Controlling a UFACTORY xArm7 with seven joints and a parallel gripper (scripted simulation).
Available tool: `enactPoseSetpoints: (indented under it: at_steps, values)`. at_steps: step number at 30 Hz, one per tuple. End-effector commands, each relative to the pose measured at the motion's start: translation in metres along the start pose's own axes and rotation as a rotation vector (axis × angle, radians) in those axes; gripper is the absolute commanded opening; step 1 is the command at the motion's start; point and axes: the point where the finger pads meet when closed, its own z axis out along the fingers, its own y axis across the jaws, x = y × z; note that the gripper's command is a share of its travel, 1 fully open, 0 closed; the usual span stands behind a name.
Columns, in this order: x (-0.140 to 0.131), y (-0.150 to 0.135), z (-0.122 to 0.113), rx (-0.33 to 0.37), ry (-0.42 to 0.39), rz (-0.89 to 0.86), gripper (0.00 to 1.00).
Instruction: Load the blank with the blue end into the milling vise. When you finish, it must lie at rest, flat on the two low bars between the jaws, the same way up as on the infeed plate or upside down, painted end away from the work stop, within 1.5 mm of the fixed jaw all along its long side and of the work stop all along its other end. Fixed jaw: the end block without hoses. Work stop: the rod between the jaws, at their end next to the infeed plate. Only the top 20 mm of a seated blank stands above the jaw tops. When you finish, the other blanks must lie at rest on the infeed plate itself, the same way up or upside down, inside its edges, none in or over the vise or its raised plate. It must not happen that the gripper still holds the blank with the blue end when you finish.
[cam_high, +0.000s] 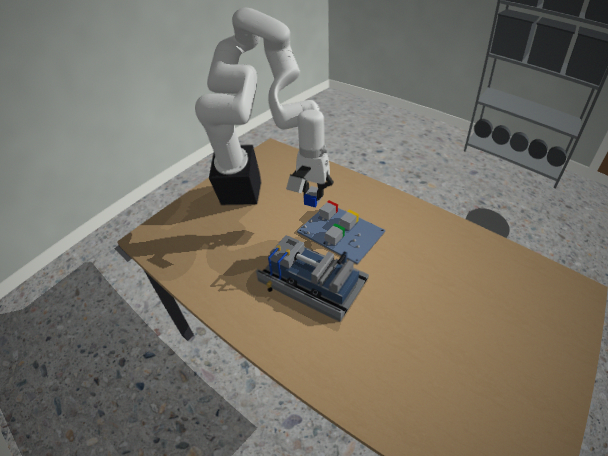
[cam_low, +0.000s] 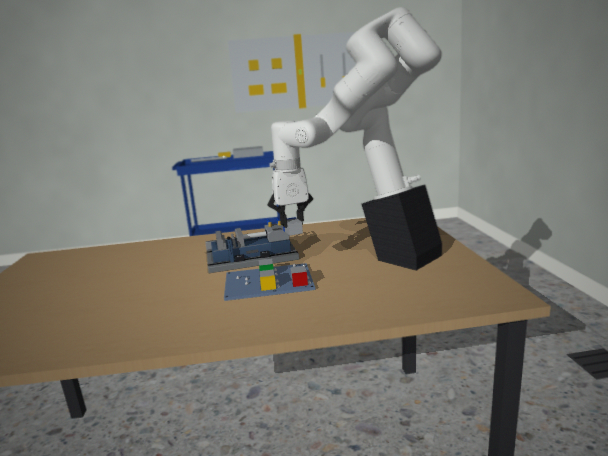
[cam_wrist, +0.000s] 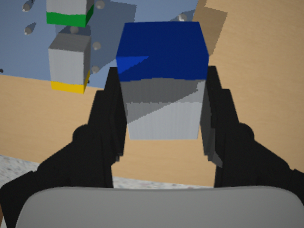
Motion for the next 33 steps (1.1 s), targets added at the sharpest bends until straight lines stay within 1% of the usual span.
enactPoseSetpoints:
  at_steps: [1, 5, 15, 22, 32, 33]
  values:
    - [0.0, -0.001, -0.001, 0.001, 0.002, 0.026, 0.0]
    - [0.0, -0.001, -0.001, 0.001, 0.002, 0.026, 0.0]
    - [0.0, -0.001, -0.001, 0.001, 0.002, 0.123, 0.0]
    - [0.0, -0.001, -0.001, 0.001, 0.002, 0.123, 0.0]
    - [0.04, -0.03, 0.001, 0.001, 0.002, 0.123, 0.0]
    - [0.04, -0.03, 0.001, 0.001, 0.002, 0.123, 0.0]
